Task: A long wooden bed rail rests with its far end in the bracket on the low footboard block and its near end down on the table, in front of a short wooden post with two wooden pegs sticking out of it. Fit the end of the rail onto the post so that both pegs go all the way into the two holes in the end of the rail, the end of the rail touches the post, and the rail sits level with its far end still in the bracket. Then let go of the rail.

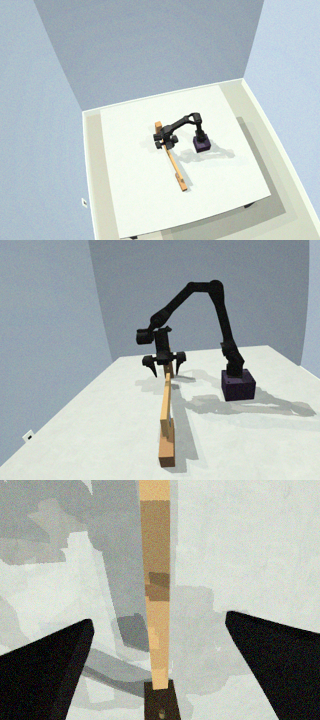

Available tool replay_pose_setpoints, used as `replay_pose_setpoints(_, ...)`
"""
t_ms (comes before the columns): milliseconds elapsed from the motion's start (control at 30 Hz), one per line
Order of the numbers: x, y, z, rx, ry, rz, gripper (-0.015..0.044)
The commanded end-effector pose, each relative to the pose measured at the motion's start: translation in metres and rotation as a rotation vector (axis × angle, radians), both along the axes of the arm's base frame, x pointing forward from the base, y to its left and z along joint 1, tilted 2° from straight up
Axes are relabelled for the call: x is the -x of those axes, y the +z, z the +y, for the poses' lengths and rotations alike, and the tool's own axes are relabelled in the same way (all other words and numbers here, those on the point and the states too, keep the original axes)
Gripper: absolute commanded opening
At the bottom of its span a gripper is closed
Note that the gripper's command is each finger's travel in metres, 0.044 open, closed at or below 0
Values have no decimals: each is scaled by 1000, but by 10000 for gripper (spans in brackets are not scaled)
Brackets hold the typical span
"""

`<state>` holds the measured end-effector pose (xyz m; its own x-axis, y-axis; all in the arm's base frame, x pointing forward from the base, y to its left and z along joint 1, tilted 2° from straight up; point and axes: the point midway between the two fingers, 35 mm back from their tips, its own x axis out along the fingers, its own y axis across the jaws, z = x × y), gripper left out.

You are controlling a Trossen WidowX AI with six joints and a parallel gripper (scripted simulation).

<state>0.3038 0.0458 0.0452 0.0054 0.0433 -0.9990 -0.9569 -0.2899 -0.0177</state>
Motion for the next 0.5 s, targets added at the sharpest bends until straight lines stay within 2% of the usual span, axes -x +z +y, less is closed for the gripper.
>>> replay_pose_setpoints(0, -1, -6, 0, 8, 9, 5, 440)
replay_pose_setpoints(467, -2, -29, 2, 8, 9, 5, 440)
